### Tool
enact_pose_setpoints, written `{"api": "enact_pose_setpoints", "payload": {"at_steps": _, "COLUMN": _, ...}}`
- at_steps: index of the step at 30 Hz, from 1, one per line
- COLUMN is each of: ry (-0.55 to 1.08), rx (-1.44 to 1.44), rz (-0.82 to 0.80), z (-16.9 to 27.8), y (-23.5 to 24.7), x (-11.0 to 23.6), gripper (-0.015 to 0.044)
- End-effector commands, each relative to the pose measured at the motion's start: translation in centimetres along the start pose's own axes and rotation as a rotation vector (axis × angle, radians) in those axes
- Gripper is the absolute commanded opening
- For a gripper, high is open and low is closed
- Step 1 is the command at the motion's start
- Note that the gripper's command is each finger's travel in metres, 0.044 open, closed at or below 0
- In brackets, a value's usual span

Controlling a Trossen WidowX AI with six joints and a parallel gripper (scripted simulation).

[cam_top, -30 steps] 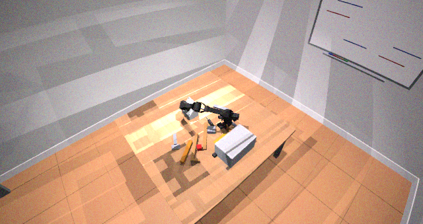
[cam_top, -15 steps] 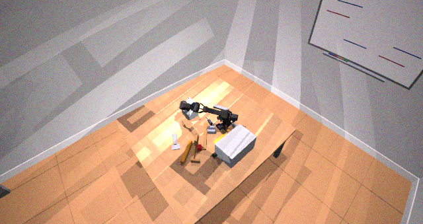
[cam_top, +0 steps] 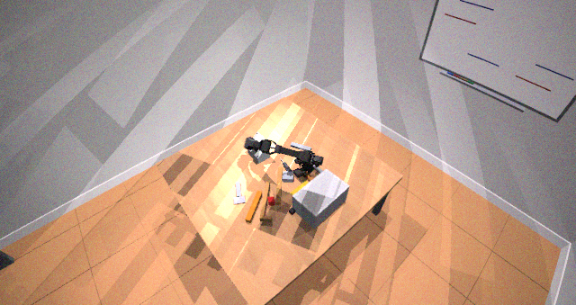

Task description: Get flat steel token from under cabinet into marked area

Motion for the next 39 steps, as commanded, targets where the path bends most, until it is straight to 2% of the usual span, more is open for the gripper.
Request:
{"api": "enact_pose_setpoints", "payload": {"at_steps": 1, "ry": -0.004, "rx": -0.006, "rz": -0.004, "z": -0.3, "y": 0.1, "x": -0.1, "gripper": 0.0000}}
{"api": "enact_pose_setpoints", "payload": {"at_steps": 39, "ry": -0.005, "rx": -0.004, "rz": -0.002, "z": -4.0, "y": -0.9, "x": -0.1, "gripper": 0.0000}}
Point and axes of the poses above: the point midway between the two fingers, 35 mm back from their tips, its own x axis back along the fingers, its own y axis across the jaws, z = x × y, the point moved 7 cm from there along x, back along the fingers, and after that the axes turned 10 degrees about x, right-handed, at the moved point
